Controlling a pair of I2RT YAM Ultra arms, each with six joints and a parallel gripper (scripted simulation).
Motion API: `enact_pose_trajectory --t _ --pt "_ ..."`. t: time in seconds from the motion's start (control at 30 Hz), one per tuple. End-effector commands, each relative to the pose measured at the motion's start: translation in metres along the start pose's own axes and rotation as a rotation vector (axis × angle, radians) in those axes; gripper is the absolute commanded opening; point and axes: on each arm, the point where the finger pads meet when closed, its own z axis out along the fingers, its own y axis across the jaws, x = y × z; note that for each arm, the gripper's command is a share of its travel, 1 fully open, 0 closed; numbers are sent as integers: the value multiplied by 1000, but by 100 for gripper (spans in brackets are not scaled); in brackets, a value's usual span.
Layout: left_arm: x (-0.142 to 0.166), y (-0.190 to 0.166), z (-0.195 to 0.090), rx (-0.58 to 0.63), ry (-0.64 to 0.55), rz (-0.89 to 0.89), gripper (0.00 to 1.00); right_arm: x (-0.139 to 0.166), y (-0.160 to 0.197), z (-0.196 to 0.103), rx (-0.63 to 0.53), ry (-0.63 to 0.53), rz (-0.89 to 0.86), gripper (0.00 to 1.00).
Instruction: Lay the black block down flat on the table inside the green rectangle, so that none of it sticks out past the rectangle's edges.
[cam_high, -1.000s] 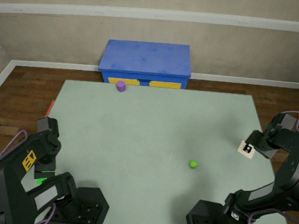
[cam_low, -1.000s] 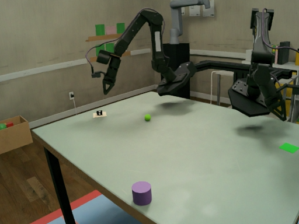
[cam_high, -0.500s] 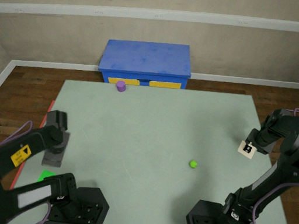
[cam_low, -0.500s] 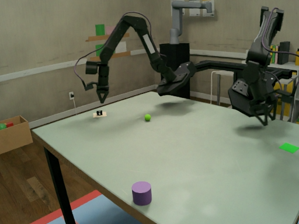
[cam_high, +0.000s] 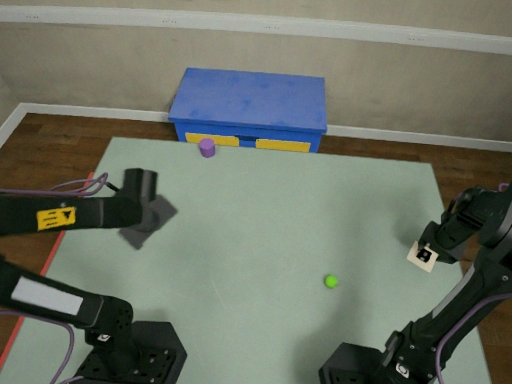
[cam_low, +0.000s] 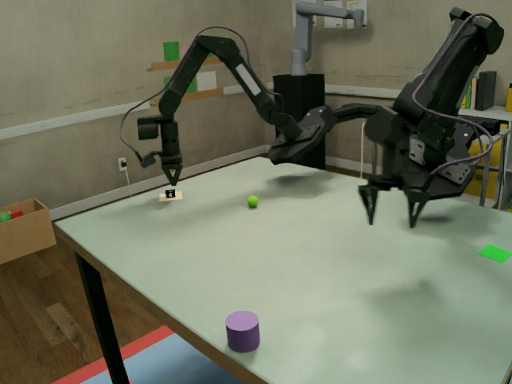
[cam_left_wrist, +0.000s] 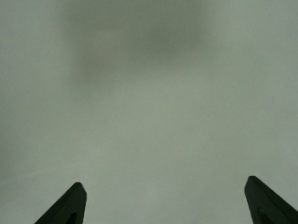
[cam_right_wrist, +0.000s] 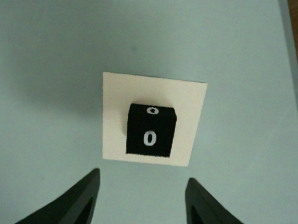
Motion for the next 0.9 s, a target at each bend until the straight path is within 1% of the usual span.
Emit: enact_pose_trajectory --t 0.0,0.27,0.33,0.4,0.5,0.67,0.83,0.87 --pt "4 -65 14 180 -15 160 100 -14 -3 -5 -2 -9 -7 55" --pt "66 -155 0 431 -1 459 100 -16 -3 3 -2 17 -13 55" --pt "66 -155 0 431 -1 459 100 -16 -3 3 -2 17 -13 55" --pt "80 -175 -7 495 -14 527 100 -18 -3 2 -2 13 -15 55" --pt "118 -205 -22 598 -11 644 100 -18 -3 6 -2 23 -14 55" --pt "170 -243 -51 760 -48 806 100 -21 -3 4 -2 10 -13 55" --pt "227 -269 -88 925 -98 958 100 -23 -3 4 -2 6 -13 55" --pt "227 -269 -88 925 -98 958 100 -23 -3 4 -2 6 -13 55"
